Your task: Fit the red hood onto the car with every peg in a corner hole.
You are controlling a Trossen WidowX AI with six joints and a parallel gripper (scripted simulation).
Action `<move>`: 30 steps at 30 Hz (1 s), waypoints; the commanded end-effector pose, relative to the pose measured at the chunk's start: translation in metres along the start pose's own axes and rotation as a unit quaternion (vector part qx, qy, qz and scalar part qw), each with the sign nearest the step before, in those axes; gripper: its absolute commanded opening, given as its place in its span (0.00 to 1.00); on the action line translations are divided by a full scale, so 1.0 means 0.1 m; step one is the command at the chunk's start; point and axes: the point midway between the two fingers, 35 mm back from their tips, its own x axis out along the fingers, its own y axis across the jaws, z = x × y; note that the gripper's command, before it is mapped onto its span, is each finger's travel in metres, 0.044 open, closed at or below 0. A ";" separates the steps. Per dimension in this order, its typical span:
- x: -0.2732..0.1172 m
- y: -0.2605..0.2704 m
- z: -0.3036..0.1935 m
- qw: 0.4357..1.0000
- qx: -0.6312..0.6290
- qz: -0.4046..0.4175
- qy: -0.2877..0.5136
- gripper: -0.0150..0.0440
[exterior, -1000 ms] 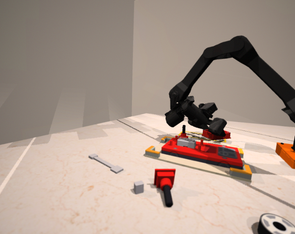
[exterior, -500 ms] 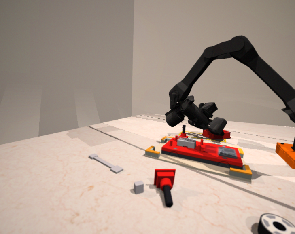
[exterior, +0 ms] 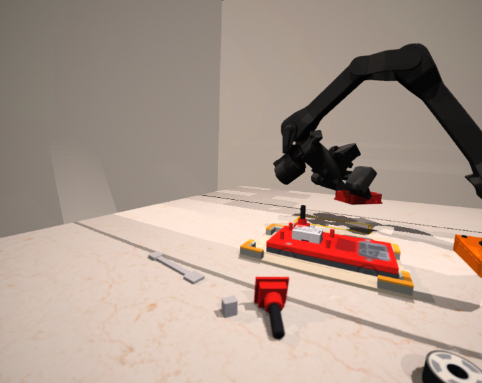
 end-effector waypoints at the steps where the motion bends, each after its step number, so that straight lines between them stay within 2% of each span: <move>1: -0.06 0.01 0.08 1.000 0.000 0.004 0.002 0.25; 10: -0.05 0.01 0.07 1.000 -0.017 0.002 0.000 0.25; 30: -0.05 0.00 0.06 0.976 -0.220 0.001 -0.001 0.25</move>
